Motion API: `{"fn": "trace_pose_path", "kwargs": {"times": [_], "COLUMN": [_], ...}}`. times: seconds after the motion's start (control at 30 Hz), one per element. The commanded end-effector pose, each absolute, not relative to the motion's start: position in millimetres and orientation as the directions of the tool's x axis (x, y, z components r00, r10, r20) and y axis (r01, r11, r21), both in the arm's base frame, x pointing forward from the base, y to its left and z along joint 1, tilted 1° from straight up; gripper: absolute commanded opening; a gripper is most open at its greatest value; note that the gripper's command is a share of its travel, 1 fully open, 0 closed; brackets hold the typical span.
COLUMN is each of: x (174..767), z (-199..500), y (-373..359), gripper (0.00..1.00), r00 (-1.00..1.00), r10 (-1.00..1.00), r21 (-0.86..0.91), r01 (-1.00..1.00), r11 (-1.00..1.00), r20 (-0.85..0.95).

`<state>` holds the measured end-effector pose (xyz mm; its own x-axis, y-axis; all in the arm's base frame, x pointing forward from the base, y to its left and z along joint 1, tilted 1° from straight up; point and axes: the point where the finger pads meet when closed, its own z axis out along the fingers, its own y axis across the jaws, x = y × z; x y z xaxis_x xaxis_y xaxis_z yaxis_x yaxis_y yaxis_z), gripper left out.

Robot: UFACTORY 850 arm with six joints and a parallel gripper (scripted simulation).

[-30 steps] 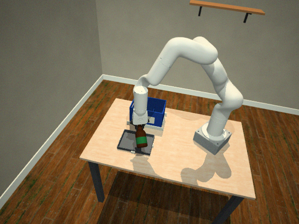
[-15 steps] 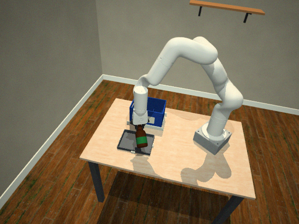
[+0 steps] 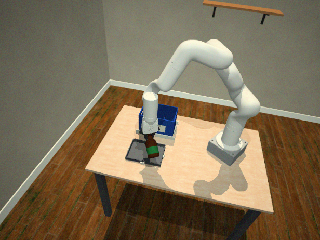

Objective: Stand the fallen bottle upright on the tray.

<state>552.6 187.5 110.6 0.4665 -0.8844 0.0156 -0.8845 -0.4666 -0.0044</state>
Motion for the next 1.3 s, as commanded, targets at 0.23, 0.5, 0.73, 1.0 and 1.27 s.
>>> {"fn": "trace_pose_path", "kwargs": {"times": [0.23, 0.5, 0.73, 1.0, 1.27], "x": [553.5, 553.5, 553.5, 553.5, 553.5], "z": [111.6, 111.6, 111.6, 111.6, 111.6], "y": [187.8, 187.8, 187.8, 187.8, 187.8], "gripper": [0.00, 0.00, 0.00, 0.00, 0.00], "r00": [0.582, 0.617, 0.617, 0.617, 0.641], "r10": [-0.813, -0.787, -0.787, -0.786, -0.767], "r21": [-0.005, -0.004, -0.004, -0.004, -0.004], "r01": [-0.813, -0.787, -0.787, -0.787, -0.767], "r11": [-0.583, -0.617, -0.617, -0.618, -0.641], "r20": [0.015, 0.015, 0.015, 0.015, 0.015]}}
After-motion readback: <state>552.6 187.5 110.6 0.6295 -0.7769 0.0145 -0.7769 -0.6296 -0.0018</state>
